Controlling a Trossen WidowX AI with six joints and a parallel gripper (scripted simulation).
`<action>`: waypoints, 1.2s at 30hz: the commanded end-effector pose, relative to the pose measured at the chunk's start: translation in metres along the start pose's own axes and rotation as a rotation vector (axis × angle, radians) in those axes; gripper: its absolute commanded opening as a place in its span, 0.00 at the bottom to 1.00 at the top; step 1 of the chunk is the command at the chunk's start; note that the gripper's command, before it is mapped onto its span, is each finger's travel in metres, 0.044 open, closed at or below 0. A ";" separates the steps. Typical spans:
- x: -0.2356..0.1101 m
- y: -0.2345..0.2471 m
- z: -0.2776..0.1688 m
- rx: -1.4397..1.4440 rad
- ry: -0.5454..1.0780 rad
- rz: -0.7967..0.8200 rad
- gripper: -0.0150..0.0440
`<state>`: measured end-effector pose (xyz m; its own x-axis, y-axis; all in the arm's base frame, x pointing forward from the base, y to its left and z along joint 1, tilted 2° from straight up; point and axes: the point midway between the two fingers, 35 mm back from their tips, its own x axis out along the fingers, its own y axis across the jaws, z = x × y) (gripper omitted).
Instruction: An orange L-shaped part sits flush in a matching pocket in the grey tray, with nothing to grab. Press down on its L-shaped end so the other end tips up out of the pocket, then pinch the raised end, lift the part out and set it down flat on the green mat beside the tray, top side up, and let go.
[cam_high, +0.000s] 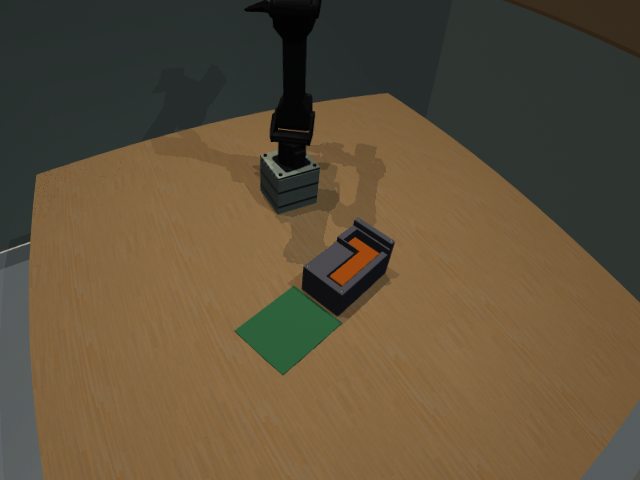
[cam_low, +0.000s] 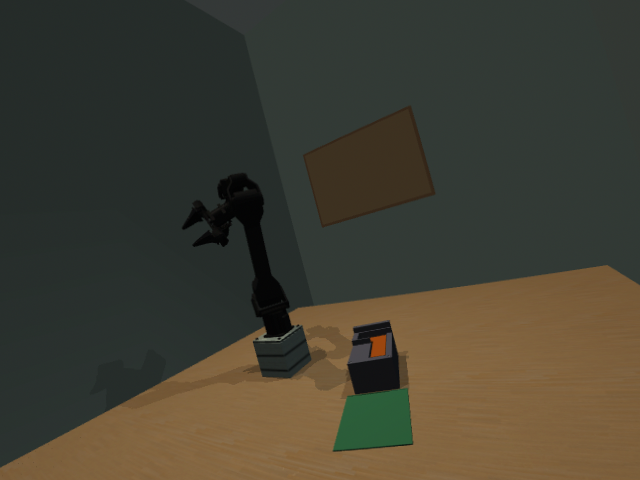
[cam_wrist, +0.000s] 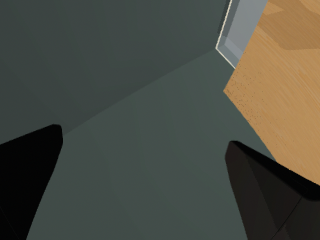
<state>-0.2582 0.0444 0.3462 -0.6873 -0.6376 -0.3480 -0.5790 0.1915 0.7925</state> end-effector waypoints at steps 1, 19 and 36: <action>-0.001 0.000 0.001 0.000 -0.005 0.001 0.89; -0.150 -0.091 0.132 0.063 -0.709 -0.052 0.56; -0.317 -0.313 0.089 0.591 -1.283 -0.247 0.56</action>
<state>0.0505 0.2709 0.1855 -0.3851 0.3465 -0.8554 -0.6421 0.5652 0.5179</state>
